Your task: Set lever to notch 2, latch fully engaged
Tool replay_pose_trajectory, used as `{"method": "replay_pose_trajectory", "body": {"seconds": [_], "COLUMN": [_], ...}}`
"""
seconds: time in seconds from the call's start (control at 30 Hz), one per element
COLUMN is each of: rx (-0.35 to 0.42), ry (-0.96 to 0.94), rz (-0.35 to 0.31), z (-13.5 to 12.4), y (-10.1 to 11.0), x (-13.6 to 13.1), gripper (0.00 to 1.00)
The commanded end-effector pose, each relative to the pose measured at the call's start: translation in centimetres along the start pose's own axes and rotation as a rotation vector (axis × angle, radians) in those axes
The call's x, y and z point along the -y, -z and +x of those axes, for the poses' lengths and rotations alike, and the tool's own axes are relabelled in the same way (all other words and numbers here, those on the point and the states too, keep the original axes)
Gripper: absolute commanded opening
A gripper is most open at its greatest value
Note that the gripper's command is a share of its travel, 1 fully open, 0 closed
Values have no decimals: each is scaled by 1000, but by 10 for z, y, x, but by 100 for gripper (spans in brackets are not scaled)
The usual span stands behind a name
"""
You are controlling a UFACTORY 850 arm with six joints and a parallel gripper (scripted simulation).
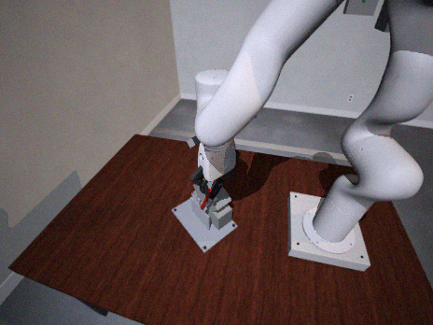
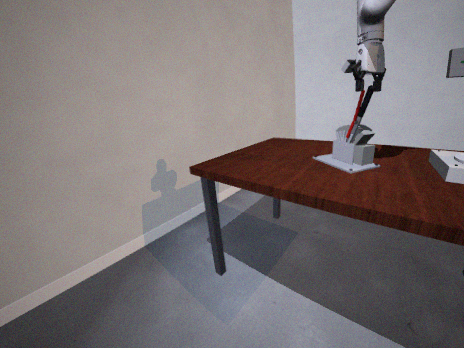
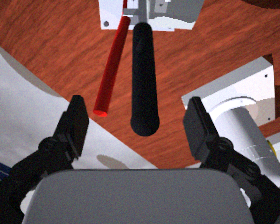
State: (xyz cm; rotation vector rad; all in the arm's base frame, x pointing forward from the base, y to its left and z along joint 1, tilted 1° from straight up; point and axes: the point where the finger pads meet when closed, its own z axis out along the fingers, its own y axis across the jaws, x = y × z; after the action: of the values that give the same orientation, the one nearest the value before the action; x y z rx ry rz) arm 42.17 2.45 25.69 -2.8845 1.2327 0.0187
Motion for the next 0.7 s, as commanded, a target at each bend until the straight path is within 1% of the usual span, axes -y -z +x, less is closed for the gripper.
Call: {"method": "replay_pose_trajectory", "body": {"seconds": [0.0, 0.2, 0.67], "rx": [-1, -1, -1], "ry": [0, 0, 0], "rz": [2, 2, 2], "z": [1, 1, 1], "y": [-6, -16, -25], "x": [1, 1, 1], "gripper": [99, 99, 99]}}
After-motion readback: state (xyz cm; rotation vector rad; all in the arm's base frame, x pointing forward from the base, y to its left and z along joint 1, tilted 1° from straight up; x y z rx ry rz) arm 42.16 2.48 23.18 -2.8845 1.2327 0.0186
